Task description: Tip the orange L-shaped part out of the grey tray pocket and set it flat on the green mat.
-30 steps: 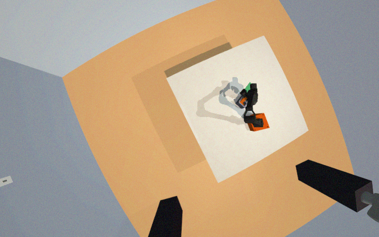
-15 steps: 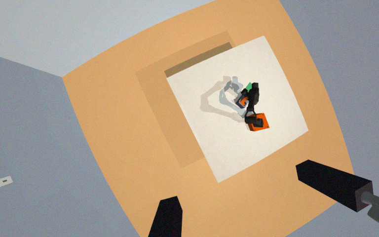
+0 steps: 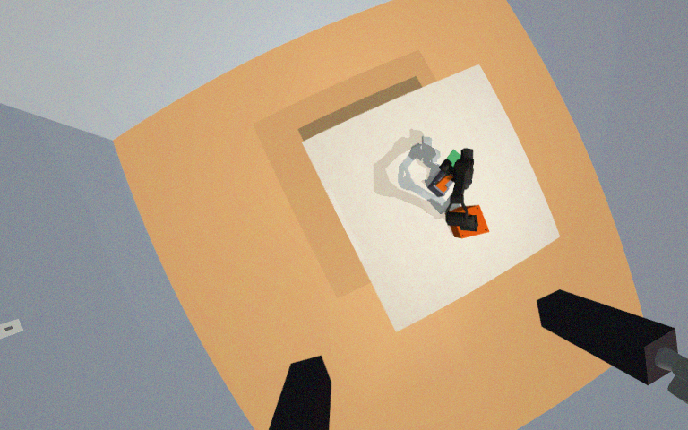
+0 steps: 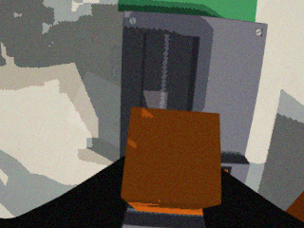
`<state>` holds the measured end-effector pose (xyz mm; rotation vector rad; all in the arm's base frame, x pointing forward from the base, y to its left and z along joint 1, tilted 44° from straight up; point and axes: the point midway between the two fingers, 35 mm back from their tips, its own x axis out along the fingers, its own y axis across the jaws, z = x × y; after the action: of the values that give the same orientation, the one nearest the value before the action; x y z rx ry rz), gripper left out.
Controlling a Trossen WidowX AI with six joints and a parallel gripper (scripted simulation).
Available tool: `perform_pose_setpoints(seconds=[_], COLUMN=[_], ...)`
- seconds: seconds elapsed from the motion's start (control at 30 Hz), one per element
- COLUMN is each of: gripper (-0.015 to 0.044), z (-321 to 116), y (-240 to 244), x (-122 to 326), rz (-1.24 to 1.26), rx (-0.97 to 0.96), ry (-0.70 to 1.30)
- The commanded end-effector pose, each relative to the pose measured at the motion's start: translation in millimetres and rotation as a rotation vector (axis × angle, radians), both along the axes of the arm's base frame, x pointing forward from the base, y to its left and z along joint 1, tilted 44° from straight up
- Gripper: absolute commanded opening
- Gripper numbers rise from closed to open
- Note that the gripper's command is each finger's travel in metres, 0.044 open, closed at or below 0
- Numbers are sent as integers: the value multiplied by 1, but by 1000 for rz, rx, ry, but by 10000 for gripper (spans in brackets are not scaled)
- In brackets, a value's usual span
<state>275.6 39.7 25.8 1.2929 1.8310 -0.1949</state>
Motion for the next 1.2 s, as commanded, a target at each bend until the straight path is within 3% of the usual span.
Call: perform_pose_setpoints(seconds=[0.0,0.73,1.17], gripper=[0,0,0], z=[5,22,-6], y=[-6,-23,-45], x=[2,4,24], rz=[1,1,1], rx=[-5,-6,-7], ry=[-6,-6,-8])
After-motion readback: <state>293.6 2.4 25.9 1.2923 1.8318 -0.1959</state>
